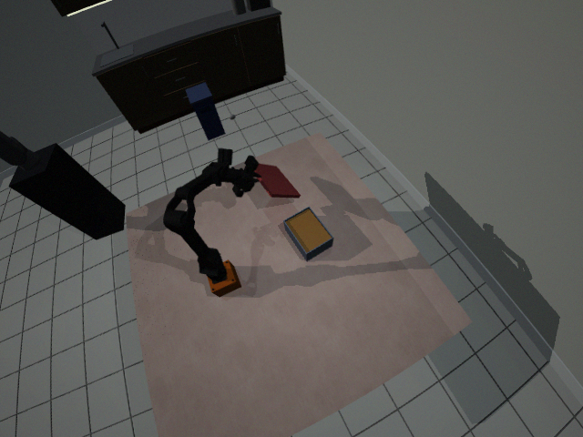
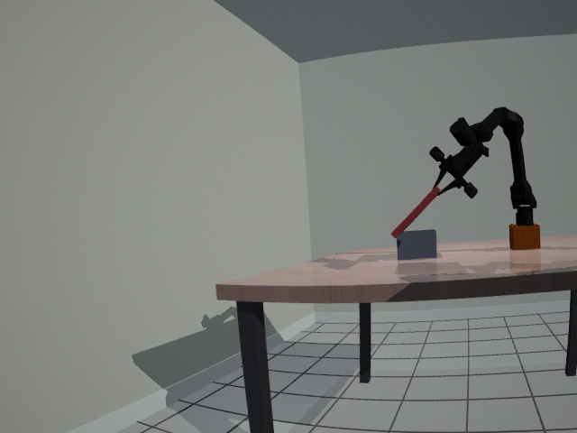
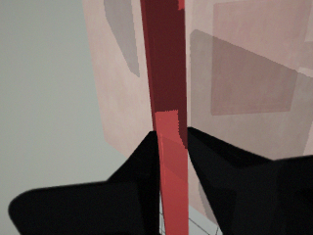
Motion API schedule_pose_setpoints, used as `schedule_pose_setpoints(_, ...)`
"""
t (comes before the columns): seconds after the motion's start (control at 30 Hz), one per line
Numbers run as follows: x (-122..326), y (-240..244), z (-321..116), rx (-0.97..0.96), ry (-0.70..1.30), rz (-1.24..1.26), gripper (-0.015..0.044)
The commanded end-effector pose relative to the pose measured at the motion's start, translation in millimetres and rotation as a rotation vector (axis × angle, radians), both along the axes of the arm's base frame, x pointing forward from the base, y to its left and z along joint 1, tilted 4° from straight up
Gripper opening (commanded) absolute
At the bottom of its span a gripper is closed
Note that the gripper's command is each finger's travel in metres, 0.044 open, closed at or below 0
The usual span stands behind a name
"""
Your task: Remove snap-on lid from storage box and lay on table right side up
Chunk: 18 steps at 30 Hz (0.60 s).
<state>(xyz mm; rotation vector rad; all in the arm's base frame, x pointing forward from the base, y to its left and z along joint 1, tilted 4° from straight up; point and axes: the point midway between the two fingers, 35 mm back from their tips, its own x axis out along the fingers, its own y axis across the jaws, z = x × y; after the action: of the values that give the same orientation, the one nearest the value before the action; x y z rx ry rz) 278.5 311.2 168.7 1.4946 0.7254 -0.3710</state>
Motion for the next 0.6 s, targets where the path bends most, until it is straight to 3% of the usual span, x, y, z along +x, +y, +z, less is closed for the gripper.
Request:
schedule_pose_setpoints(0.0,1,0,-2,0.007,-0.009,-0.009,0.0)
schedule_pose_setpoints(0.57,1,1,-15,0.007,-0.009,-0.009,0.0)
